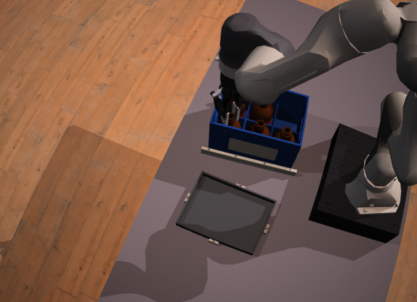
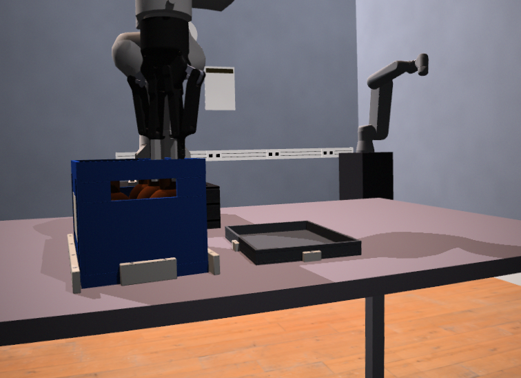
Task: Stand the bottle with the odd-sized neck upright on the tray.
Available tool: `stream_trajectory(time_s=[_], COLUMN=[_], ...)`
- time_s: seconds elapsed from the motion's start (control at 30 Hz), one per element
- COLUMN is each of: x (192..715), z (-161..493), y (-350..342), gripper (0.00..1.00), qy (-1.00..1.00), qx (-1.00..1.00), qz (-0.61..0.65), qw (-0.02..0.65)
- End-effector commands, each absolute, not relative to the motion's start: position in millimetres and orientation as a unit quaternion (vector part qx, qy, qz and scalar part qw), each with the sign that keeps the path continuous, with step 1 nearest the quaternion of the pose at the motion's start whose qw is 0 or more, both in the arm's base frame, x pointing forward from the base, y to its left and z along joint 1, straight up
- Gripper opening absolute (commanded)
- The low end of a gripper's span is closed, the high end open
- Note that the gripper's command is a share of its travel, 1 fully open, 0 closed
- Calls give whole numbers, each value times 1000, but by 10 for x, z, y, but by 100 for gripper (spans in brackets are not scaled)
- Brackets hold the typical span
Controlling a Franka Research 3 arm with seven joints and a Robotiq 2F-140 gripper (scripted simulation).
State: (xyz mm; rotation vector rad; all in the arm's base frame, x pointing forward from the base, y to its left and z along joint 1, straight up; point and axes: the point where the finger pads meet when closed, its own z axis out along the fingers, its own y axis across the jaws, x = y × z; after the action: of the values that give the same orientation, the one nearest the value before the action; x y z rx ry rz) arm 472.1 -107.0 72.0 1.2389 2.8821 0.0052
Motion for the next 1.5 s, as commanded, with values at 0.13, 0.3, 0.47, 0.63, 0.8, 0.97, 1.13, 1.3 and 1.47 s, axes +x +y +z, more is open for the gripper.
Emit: stream_trajectory(time_s=[0.13,0.3,0.47,0.63,0.8,0.97,1.13,1.3,1.47], x=[4713,4713,4713,4713,4713,4713,4713,4713,4713], z=[706,706,706,706,706,706,706,706,706], y=[-1063,-1063,-1063,-1063,-1063,-1063,-1063,-1063,-1063], gripper=[10,10,44,44,44,44,44,44,44], qy=[919,919,919,919,919,919,919,919,919], qx=[394,394,394,394,394,394,394,394,394], qz=[2,2,2,2,2,2,2,2,2], qw=[1,1,1,1,1,1,1,1,1])
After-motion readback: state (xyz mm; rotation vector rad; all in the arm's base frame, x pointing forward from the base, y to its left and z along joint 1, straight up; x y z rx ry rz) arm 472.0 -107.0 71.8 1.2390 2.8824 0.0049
